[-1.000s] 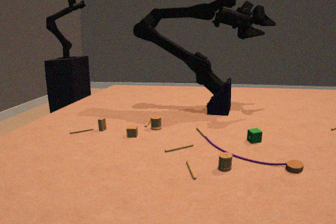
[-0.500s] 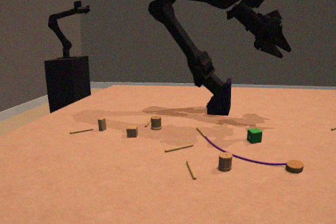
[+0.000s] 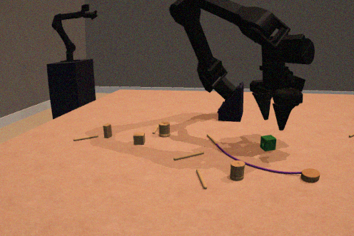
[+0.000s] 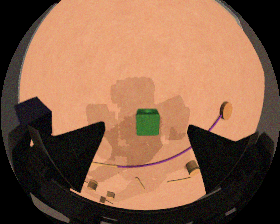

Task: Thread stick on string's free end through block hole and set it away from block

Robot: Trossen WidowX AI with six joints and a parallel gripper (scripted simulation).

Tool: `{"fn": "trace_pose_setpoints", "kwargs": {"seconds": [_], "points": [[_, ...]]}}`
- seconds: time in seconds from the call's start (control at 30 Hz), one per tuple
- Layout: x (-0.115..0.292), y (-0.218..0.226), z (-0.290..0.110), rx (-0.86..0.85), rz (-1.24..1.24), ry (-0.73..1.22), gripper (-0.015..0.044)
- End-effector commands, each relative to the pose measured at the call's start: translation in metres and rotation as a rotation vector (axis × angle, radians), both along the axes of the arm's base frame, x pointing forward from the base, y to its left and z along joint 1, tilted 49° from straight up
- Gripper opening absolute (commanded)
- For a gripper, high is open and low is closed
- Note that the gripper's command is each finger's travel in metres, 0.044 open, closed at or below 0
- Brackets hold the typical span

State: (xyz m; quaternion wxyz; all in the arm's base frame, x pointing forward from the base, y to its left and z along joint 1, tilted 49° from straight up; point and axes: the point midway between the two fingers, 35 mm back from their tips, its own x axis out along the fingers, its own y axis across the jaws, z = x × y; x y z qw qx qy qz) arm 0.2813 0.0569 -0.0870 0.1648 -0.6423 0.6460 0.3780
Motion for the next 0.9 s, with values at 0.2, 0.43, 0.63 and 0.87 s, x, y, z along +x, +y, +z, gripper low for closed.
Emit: {"fn": "trace_pose_setpoints", "kwargs": {"seconds": [0.2, 0.43, 0.63, 0.87], "points": [[0.0063, -0.0065, 0.0006, -0.035, 0.028, 0.034, 0.044], [0.0046, -0.0063, -0.0002, -0.033, 0.022, 0.033, 0.044], [0.0048, -0.0063, -0.0002, -0.033, 0.022, 0.032, 0.0282], [0.0048, -0.0063, -0.0002, -0.033, 0.022, 0.032, 0.0244]]}}
